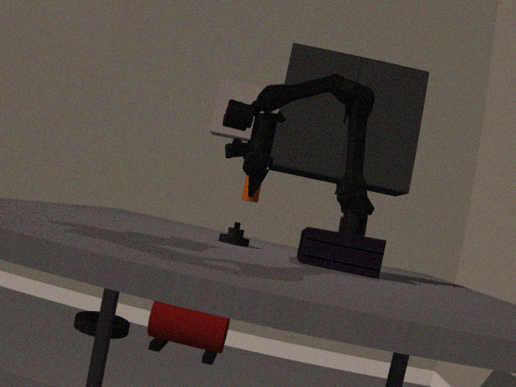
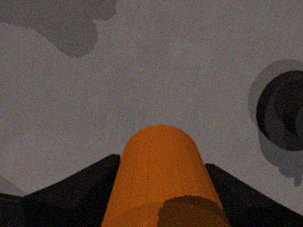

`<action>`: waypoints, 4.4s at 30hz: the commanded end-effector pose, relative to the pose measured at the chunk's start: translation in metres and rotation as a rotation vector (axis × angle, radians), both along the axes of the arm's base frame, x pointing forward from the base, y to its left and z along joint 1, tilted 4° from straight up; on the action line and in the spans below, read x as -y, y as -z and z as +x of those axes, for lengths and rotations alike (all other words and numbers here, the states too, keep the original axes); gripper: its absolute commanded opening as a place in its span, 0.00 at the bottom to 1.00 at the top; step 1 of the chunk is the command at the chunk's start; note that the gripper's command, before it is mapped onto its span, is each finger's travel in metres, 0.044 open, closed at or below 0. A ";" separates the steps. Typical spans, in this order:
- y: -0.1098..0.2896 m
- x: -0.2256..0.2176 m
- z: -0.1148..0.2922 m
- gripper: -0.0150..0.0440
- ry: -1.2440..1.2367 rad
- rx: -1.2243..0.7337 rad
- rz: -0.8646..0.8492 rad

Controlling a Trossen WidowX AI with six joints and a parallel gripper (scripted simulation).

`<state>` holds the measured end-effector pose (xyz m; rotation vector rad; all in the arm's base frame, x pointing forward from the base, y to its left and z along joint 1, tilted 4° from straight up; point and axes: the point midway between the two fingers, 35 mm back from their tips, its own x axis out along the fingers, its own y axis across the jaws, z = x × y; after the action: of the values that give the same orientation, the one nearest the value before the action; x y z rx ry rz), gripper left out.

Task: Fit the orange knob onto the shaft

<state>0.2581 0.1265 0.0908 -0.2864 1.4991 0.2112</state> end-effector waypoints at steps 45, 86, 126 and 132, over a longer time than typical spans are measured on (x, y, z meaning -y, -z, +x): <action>0.025 0.137 0.060 0.25 -0.013 0.009 -0.009; 0.051 0.140 0.061 0.25 -0.009 0.009 -0.009; 0.049 0.139 0.064 0.25 -0.217 0.000 -0.023; 0.049 0.139 0.062 0.25 -0.217 0.000 -0.023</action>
<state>0.3217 -0.0135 0.0424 -0.4674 1.4709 0.3597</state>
